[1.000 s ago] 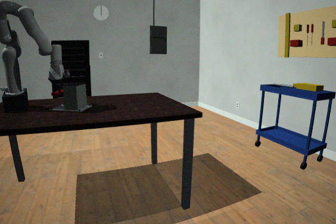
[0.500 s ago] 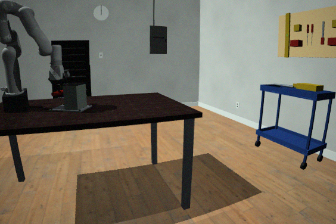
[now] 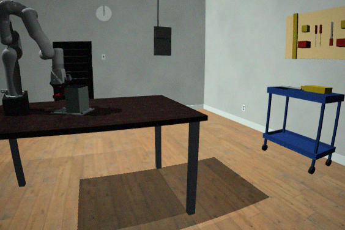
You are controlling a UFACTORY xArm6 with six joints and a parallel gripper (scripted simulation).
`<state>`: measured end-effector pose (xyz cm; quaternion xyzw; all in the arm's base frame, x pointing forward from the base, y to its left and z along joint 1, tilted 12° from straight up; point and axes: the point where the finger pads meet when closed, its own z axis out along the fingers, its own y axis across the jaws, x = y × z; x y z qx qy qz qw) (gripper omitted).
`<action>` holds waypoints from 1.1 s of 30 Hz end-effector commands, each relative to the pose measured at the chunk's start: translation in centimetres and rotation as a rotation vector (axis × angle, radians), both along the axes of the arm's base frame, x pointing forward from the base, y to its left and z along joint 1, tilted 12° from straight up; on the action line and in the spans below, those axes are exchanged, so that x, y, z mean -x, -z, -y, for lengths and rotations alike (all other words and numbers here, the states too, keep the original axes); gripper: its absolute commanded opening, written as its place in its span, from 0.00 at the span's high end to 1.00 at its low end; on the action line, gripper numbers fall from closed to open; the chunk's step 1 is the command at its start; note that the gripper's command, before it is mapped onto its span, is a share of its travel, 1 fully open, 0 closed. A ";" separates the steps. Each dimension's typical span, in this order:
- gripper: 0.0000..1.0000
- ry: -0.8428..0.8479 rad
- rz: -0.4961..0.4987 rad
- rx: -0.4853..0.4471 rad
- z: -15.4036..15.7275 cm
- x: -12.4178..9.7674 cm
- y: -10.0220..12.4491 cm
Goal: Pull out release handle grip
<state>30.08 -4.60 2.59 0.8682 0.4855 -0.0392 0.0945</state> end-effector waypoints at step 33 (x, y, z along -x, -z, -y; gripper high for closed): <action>0.44 0.000 0.003 0.001 0.5 -0.2 2.5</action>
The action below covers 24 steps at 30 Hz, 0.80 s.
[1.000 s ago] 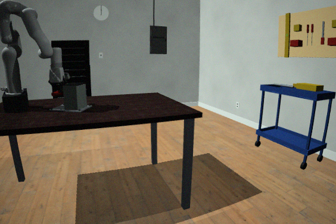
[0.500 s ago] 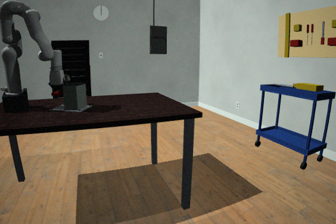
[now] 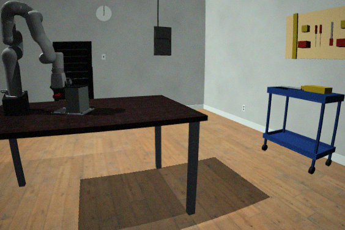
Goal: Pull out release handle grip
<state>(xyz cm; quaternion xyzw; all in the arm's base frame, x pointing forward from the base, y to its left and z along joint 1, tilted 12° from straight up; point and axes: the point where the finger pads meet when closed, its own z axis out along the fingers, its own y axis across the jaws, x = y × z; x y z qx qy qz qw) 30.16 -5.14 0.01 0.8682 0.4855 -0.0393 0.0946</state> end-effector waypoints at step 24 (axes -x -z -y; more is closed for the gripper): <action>1.00 0.000 0.003 0.000 0.0 -0.1 0.0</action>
